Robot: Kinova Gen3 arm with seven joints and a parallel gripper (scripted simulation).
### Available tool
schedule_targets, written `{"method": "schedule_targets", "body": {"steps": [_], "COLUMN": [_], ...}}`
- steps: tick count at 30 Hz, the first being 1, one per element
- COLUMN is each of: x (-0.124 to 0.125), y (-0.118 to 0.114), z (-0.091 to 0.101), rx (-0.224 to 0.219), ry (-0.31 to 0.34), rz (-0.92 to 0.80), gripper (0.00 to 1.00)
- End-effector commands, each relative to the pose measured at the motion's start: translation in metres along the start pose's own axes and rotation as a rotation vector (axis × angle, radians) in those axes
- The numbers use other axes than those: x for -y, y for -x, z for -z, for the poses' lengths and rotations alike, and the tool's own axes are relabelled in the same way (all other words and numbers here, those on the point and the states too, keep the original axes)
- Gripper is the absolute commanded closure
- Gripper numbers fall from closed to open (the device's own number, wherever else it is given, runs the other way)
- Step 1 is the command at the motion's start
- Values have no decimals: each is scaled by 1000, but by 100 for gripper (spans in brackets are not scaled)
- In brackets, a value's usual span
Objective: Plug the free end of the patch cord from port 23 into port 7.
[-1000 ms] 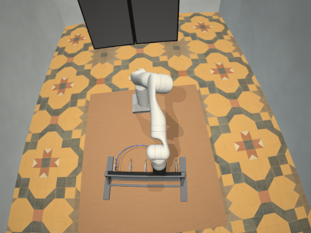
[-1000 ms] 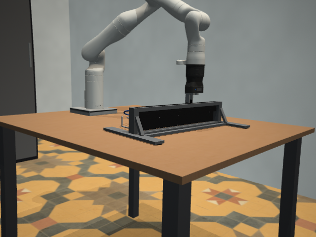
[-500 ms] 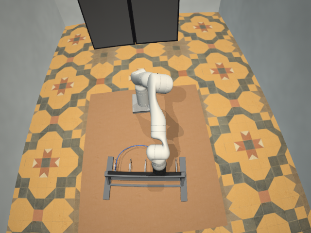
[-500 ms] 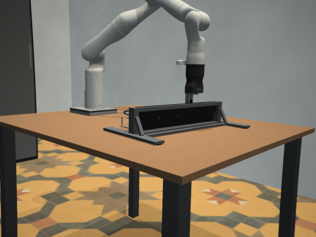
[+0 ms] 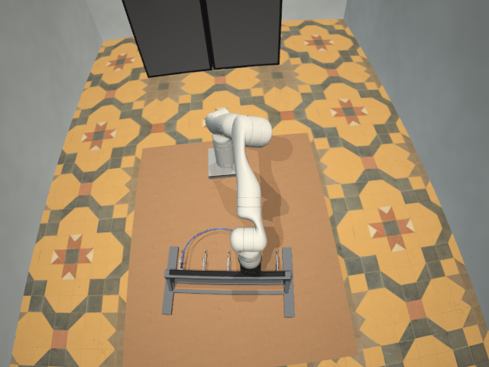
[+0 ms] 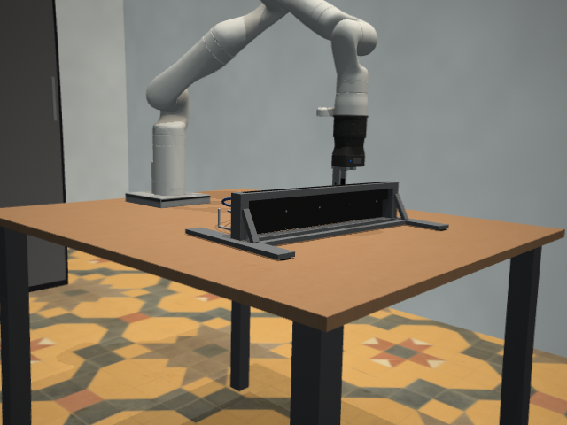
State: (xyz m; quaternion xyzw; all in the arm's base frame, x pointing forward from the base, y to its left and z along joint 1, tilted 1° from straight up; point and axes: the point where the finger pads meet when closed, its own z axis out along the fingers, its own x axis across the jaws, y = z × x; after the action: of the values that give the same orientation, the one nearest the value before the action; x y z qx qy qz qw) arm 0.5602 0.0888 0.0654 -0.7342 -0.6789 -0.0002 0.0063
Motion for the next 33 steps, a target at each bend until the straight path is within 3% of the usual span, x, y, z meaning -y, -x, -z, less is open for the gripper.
{"method": "schedule_targets", "body": {"steps": [1, 33], "x": [-1, -2], "y": [0, -2], "z": [0, 0], "rx": [-5, -9], "ry": [0, -3], "rz": [-17, -16], "gripper": [100, 100]}}
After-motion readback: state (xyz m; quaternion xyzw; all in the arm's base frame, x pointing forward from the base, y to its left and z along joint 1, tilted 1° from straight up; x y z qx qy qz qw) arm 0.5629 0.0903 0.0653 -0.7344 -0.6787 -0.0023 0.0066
